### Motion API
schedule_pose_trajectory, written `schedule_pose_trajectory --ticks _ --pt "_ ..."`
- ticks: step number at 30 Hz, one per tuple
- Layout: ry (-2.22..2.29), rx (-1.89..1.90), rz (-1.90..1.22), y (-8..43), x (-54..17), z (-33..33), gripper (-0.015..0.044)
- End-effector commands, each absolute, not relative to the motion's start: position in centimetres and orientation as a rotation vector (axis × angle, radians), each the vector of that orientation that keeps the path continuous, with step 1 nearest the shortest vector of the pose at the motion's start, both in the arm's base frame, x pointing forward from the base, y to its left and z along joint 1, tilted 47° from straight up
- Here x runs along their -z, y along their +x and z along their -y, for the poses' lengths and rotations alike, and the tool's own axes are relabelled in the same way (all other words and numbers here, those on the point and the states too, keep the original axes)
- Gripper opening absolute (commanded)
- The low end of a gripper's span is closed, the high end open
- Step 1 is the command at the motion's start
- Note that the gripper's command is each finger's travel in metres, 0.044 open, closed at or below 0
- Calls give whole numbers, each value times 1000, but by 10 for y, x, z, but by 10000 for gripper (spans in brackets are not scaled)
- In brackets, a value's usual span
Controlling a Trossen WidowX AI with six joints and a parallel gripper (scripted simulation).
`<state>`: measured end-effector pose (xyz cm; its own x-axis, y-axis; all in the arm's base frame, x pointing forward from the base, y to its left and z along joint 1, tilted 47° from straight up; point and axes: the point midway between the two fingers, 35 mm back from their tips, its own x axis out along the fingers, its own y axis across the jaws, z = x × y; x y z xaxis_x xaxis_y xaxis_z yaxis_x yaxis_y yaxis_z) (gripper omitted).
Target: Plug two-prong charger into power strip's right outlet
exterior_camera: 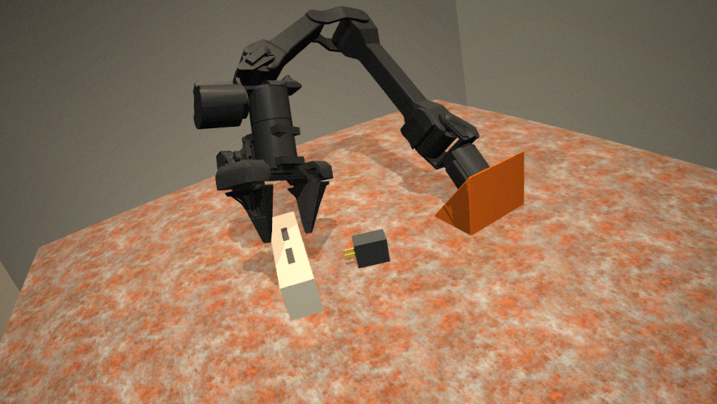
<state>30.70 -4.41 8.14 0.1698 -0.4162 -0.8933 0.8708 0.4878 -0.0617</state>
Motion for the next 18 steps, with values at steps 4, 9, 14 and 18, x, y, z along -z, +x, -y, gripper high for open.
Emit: schedule_pose_trajectory --ticks 4,9,14,18 --pt "356 1025 -1167 275 -61 31 440" --pt "211 1049 -1249 253 -54 24 440" --pt "55 1068 -1317 232 -50 20 440" --pt "-76 1079 -1362 217 -50 18 440"
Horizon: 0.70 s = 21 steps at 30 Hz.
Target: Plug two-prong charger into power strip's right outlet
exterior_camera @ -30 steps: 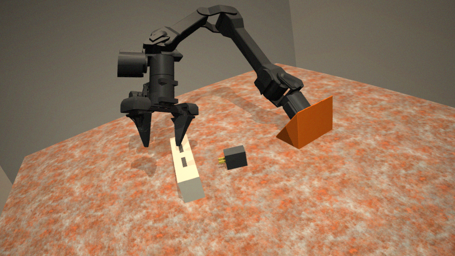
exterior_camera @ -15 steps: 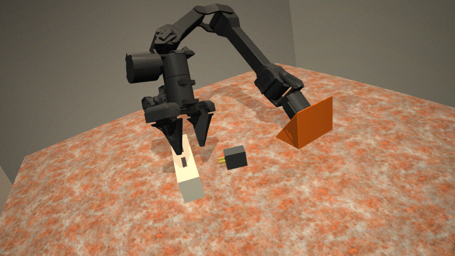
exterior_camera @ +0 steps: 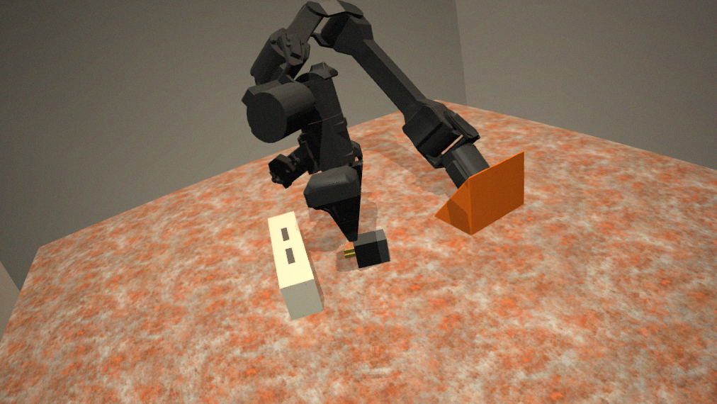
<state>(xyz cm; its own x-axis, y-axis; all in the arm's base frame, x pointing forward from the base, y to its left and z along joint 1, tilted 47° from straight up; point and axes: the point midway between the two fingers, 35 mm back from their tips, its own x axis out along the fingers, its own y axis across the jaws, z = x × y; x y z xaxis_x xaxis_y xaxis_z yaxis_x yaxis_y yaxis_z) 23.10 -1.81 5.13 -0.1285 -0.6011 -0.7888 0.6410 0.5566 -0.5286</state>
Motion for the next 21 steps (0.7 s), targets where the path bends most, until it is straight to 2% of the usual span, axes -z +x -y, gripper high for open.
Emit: schedule_pose_trajectory --ticks 1,21 --pt "-110 1081 -1372 213 -51 17 440" --pt "-160 1084 -1385 205 -42 28 440"
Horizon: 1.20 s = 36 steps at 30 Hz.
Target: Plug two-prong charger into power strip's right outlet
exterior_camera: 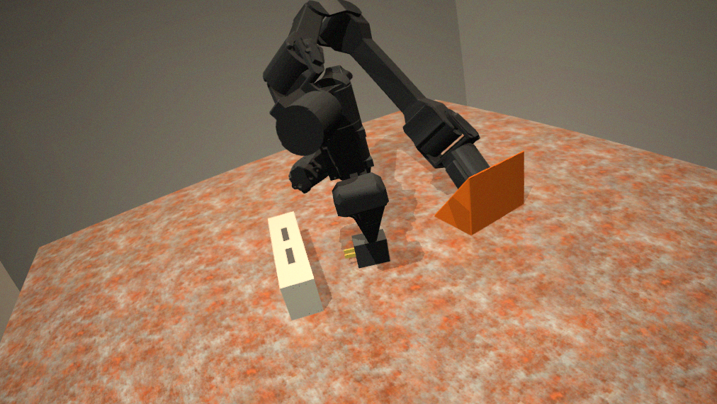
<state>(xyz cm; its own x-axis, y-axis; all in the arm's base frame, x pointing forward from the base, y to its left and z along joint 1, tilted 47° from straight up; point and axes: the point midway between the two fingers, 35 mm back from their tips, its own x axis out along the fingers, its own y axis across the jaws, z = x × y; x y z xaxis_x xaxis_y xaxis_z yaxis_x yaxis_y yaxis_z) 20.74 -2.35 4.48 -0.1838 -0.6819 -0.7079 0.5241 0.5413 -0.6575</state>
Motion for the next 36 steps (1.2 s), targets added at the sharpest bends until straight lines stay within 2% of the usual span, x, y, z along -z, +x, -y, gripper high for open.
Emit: schedule_pose_trajectory --ticks 1,35,36 --pt "-160 1084 -1385 205 -41 28 440" --pt "-161 1085 -1384 199 -9 63 440" --pt "-150 1086 -1382 201 -11 60 414"
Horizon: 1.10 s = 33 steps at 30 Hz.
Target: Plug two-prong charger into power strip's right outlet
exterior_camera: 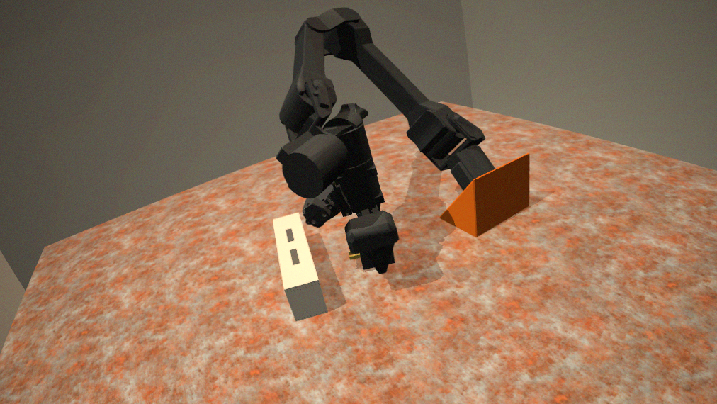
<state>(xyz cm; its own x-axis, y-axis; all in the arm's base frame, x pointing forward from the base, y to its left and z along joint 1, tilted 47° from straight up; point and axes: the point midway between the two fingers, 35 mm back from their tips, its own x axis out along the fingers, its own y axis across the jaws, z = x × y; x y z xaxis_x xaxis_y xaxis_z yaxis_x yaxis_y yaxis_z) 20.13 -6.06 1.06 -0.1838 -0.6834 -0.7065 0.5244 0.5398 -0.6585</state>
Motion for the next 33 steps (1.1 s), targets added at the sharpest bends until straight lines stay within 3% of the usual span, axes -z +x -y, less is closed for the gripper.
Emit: schedule_pose_trajectory --ticks 1,11,17,20,33 --pt "-150 1086 -1382 201 -11 60 387" --pt "-150 1086 -1382 201 -11 60 125" --pt "-150 1086 -1382 201 -11 60 85" --pt "-150 1085 -1383 202 -13 58 6" --pt "-159 1083 -1385 205 -45 22 0"
